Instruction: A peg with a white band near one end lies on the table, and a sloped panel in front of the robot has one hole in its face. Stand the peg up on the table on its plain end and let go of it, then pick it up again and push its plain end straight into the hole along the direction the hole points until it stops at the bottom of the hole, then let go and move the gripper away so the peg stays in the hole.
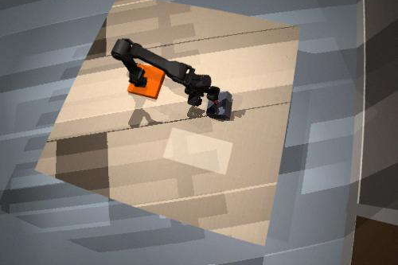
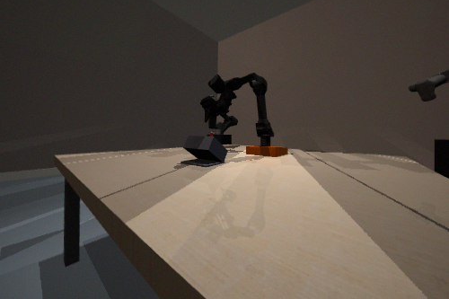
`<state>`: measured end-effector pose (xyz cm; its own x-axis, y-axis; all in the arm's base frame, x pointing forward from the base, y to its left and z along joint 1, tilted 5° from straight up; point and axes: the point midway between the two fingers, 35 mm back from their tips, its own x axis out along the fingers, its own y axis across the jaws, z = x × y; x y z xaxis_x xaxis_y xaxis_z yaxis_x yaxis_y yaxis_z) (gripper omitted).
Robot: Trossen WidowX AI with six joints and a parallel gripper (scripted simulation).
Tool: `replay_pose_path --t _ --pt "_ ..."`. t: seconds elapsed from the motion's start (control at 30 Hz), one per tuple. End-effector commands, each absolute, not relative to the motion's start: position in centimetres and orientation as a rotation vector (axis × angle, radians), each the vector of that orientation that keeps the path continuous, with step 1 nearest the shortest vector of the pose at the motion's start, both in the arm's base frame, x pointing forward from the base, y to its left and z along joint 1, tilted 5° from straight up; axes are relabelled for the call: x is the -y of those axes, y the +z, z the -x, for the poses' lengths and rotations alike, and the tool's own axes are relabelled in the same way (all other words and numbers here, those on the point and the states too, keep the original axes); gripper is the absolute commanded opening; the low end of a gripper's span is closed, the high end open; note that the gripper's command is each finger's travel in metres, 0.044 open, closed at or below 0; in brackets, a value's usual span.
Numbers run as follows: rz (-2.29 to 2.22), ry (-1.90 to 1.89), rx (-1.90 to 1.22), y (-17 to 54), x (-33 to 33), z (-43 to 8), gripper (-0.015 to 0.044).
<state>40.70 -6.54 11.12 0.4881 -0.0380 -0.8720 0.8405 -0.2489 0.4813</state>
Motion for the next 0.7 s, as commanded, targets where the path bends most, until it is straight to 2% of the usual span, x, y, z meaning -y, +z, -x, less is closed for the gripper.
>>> replay_pose_path --t 0.0,0.67 --pt "-1.609 -0.970 -0.711 11.9 6.5 -40.3 0.0440" --pt "-1.611 -0.972 -0.711 15.0 6.4 -38.5 0.0440"
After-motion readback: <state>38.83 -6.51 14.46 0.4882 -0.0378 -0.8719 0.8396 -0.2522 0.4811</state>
